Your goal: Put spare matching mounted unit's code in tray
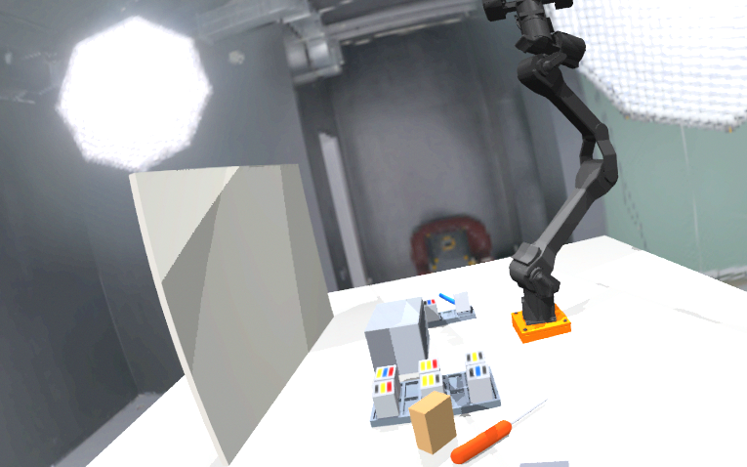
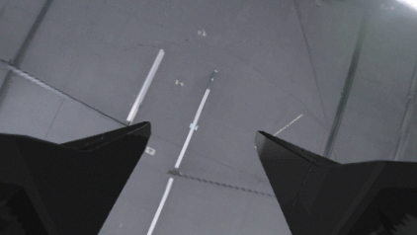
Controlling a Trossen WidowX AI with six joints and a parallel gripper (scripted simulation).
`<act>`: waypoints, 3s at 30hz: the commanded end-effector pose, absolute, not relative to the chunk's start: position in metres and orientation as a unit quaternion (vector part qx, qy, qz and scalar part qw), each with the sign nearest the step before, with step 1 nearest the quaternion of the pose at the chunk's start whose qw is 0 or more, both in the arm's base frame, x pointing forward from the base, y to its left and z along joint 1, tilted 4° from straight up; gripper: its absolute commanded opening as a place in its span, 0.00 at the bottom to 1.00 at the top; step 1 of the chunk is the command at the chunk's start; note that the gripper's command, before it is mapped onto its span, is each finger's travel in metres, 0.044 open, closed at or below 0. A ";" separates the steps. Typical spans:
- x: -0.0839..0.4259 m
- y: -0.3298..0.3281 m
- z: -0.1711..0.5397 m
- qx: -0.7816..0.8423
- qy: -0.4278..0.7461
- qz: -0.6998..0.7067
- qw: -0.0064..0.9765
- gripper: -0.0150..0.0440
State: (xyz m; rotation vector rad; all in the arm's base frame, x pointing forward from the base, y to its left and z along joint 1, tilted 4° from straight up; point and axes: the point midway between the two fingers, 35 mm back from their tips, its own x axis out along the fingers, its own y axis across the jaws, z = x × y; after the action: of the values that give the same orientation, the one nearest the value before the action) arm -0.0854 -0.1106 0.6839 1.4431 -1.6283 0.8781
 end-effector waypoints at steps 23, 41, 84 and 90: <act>0.121 0.005 0.704 0.461 -0.455 0.217 0.731 1.00; 0.361 0.087 0.539 0.220 -0.033 0.081 0.972 1.00; 0.370 0.058 0.208 -0.022 0.681 0.072 0.728 1.00; 0.366 0.069 0.207 -0.045 0.679 0.095 0.726 1.00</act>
State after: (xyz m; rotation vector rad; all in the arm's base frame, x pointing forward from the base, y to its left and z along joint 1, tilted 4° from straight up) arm 0.3699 0.0580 0.2078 -0.0564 1.4994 0.1580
